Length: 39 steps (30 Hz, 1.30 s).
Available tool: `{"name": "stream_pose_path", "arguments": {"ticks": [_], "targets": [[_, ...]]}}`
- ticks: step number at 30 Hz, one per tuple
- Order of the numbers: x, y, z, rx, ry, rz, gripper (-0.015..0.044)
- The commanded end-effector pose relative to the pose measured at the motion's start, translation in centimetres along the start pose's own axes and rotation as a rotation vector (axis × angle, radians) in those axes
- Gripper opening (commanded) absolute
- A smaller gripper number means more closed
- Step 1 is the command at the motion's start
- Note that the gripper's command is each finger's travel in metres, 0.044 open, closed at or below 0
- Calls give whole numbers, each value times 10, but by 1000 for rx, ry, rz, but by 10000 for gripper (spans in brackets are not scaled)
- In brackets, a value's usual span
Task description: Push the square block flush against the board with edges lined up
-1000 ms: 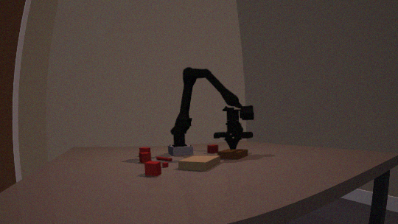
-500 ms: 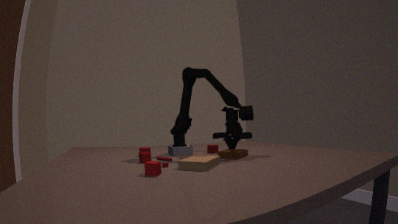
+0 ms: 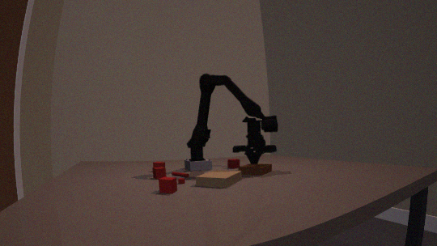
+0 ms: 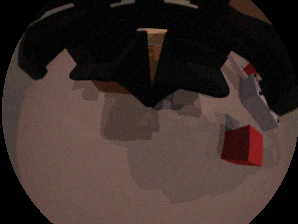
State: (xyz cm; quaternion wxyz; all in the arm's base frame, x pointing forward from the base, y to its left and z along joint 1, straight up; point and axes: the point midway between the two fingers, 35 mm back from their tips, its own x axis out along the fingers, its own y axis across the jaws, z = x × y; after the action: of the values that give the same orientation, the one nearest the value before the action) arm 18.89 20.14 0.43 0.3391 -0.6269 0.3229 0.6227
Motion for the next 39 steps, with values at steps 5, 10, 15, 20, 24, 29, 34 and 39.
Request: {"name": "stream_pose_path", "arguments": {"ticks": [5,10,15,20,24,29,34,39], "targets": [[0,-1,-8,1,3,-2,0],[0,-1,-12,1,3,-2,0],[0,-2,-15,1,3,-2,0],[0,-2,-19,1,4,-2,0],[0,-3,-22,1,4,-2,0],[0,-3,-26,1,4,-2,0],[0,-3,-29,1,5,-2,0],[0,-4,-33,1,5,-2,0]]}}
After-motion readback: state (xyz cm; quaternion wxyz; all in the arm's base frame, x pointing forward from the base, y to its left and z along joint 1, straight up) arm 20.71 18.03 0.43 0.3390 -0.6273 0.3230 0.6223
